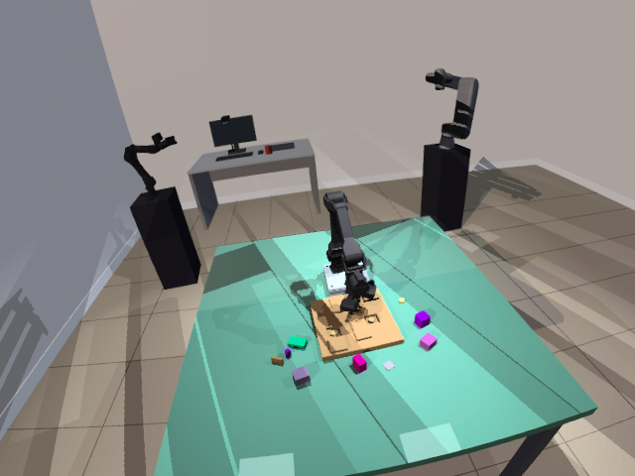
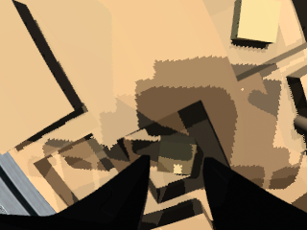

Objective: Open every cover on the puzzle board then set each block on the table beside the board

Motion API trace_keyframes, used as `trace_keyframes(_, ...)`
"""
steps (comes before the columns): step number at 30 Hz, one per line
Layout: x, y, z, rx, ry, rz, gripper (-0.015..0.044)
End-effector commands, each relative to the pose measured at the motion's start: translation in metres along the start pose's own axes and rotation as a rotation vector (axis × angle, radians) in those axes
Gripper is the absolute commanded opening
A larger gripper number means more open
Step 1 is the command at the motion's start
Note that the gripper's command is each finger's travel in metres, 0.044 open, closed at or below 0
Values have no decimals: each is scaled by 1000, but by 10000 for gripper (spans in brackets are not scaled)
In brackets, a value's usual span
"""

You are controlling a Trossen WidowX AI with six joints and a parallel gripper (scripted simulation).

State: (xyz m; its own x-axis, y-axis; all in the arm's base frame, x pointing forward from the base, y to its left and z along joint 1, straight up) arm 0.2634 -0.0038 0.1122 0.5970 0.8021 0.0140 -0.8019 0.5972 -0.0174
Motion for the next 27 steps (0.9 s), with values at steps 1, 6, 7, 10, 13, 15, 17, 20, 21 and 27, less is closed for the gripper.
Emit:
trace_keyframes(1, 0, 0, -2, -1, -1, 6, 144)
trace_keyframes(6, 0, 0, -6, -1, -1, 6, 144)
trace_keyframes(7, 0, 0, -7, -1, -1, 6, 144)
trace_keyframes(10, 0, 0, -10, -1, -1, 6, 144)
trace_keyframes(13, 0, 0, -11, -1, -1, 6, 144)
trace_keyframes(15, 0, 0, -9, -1, -1, 0, 130)
trace_keyframes(17, 0, 0, -9, -1, -1, 0, 117)
trace_keyframes(20, 0, 0, -9, -1, -1, 0, 97)
trace_keyframes(21, 0, 0, -9, -1, -1, 0, 90)
trace_keyframes(27, 0, 0, -8, -1, -1, 0, 80)
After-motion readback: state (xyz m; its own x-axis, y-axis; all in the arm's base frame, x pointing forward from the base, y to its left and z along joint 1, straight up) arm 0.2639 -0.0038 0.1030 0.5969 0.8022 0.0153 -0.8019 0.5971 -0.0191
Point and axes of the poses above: the point midway between the two fingers, 35 mm back from their tips, its own z axis back along the fingers, its own y axis across the jaws, x = y × z, the point moved 9 cm from there along z, back along the fingers, and after that the axes turned 5 degrees about -z, right-handed, at the moved point
